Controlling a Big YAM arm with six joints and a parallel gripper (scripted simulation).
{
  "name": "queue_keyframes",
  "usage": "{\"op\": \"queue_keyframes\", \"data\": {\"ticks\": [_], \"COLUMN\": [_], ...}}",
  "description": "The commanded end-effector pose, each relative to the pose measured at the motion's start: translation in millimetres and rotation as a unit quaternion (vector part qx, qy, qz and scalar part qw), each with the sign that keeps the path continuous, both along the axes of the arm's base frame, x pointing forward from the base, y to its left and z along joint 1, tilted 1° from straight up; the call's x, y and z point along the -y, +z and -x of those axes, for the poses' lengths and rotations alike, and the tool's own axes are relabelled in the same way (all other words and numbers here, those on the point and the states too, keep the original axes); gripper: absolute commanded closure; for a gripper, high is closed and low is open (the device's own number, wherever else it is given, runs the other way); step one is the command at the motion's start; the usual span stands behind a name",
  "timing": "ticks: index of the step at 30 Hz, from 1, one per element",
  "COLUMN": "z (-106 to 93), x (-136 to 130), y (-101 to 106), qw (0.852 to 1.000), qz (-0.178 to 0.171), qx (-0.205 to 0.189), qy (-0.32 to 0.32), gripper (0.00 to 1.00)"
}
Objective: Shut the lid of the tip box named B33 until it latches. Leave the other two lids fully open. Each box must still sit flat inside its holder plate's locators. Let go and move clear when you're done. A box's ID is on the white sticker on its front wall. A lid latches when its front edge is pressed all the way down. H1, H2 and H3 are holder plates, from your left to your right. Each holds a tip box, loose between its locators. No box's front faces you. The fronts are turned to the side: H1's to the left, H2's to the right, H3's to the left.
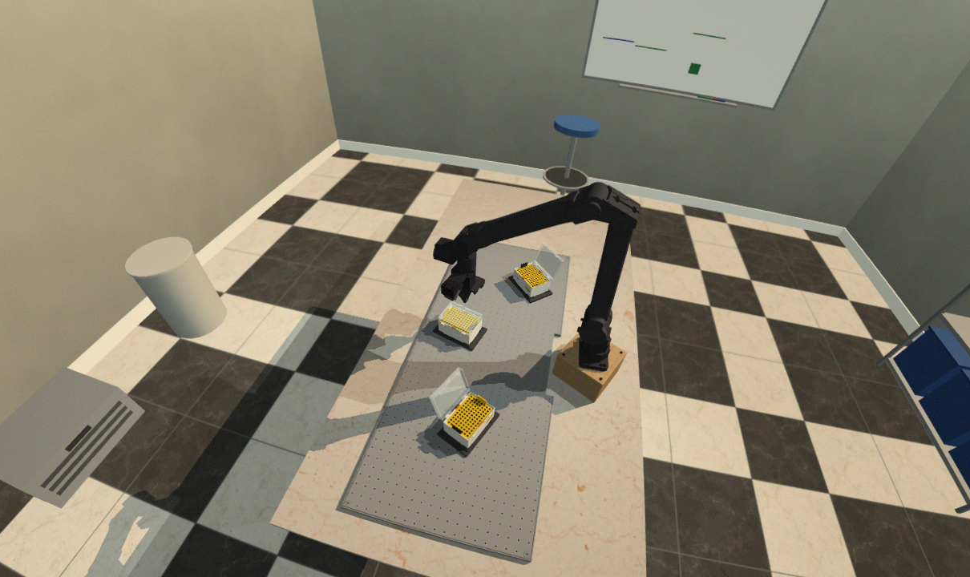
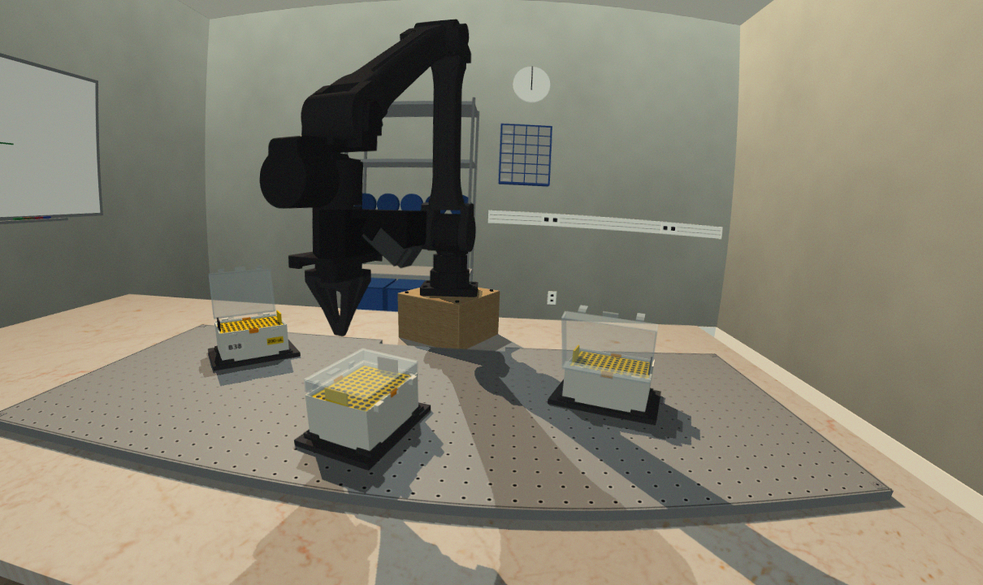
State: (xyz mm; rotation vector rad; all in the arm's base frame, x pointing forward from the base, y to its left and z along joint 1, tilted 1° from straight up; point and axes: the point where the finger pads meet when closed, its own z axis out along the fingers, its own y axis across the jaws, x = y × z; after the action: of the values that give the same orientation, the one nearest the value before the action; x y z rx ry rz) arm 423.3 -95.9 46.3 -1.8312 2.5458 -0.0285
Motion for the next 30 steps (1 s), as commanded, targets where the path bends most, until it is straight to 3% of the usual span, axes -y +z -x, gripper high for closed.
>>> {"op": "queue_keyframes", "data": {"ticks": [1,3,14,16,17,21,24,25,30], "z": [-12.1,-1.7,-1.6,-1.6,-19.7,-1.5,-6.1,-12.7,-12.7], "x": [2,1,1,1,5,1,2,3,3], "y": [11,-9,-27,-27,-10,-36,-31,-20,-20], "qw": [1.0,1.0,1.0,1.0,1.0,1.0,1.0,1.0,1.0], "qz": [0.003,-0.002,-0.002,-0.002,0.004,-0.002,-0.002,0.002,0.002], "qx": [0.016,0.0,0.0,0.0,0.026,0.0,0.002,0.015,0.015], "qy": [0.005,0.01,0.009,0.009,0.009,0.009,0.009,0.005,0.005], "gripper": [1.0,1.0,1.0,1.0,1.0,1.0,1.0,1.0,1.0]}}
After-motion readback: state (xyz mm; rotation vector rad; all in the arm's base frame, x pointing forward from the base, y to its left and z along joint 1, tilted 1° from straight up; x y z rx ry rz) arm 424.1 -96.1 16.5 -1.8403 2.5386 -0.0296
